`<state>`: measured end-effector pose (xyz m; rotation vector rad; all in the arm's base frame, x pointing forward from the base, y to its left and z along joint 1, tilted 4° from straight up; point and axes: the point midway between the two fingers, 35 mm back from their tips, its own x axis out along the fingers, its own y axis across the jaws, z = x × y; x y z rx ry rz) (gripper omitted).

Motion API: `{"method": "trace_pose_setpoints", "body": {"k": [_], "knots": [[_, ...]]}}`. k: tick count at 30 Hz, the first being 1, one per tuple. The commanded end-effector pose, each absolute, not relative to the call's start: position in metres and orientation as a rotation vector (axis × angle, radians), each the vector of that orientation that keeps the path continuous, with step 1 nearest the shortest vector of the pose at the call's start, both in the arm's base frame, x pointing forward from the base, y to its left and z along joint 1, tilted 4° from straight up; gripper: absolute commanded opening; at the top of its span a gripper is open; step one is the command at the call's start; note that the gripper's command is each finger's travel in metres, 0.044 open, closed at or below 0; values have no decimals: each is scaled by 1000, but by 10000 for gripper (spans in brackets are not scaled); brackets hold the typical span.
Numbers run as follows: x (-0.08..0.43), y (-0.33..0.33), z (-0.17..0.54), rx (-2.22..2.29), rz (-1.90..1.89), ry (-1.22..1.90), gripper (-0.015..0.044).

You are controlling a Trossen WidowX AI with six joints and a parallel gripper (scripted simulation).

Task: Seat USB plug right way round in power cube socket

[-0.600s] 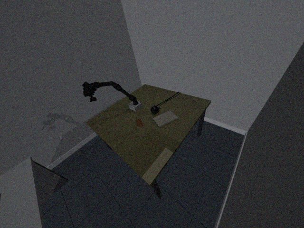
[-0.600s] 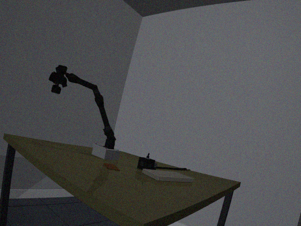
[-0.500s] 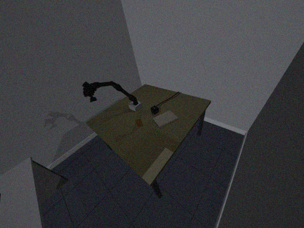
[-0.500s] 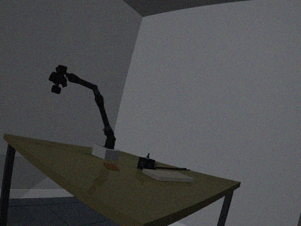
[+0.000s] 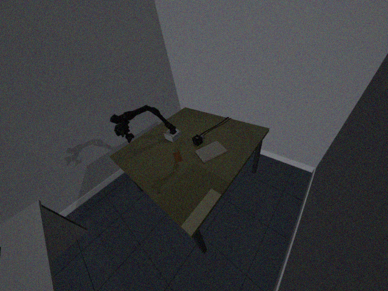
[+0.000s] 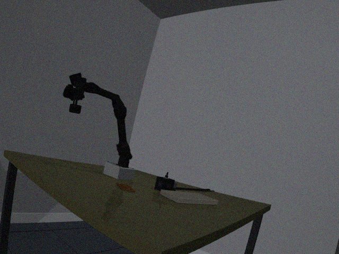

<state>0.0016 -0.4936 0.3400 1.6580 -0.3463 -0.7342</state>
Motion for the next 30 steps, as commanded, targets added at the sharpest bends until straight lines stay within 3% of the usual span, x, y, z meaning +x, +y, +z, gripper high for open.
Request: {"method": "trace_pose_setpoints", "body": {"k": [1, 10, 18, 25, 30], "knots": [[70, -484, 321, 1767, -730, -246, 440], [213, -419, 275, 1926, -716, 64, 440], [314, -312, 227, 1969, -816, 412, 440], [361, -203, 192, 1909, -923, 685, 440], [367, -116, 167, 1779, -1038, 866, 440]]}}
